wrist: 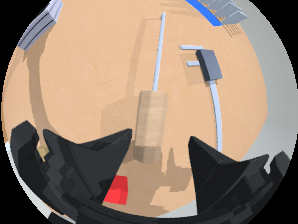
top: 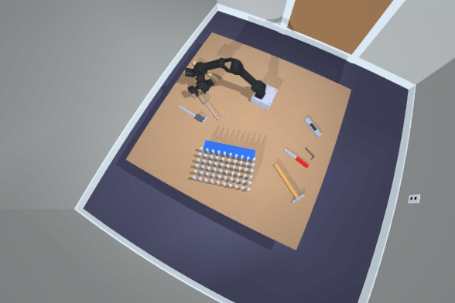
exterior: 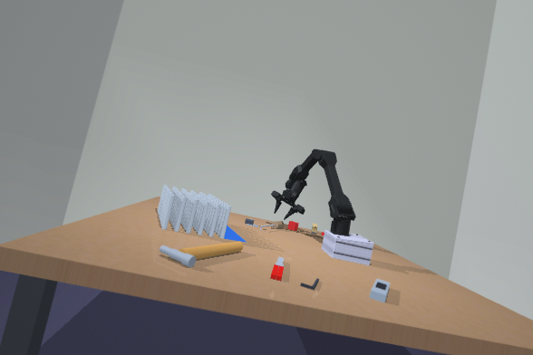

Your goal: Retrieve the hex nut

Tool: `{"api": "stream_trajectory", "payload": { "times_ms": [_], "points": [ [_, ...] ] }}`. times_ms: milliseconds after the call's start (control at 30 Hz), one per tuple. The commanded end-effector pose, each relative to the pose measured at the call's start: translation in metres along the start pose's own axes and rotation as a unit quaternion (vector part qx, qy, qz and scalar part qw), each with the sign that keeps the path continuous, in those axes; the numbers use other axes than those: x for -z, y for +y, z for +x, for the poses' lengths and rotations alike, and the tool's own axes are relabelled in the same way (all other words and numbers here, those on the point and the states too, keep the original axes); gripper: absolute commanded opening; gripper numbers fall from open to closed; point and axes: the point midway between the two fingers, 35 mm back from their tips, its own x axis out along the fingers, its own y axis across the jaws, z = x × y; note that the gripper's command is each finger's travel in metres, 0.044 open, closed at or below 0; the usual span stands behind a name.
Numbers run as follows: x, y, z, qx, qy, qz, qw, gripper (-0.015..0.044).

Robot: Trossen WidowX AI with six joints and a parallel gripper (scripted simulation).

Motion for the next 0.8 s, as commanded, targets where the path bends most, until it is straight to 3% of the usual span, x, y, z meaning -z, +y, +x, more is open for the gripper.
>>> {"api": "stream_trajectory", "payload": {
  "times_ms": [0, 767],
  "points": [
    [0.001, 0.004, 0.01, -0.001, -0.004, 0.003, 1.0, 0.028],
    [0.009, 0.015, 0.042, -0.001, -0.004, 0.003, 1.0, 0.028]
  ]
}}
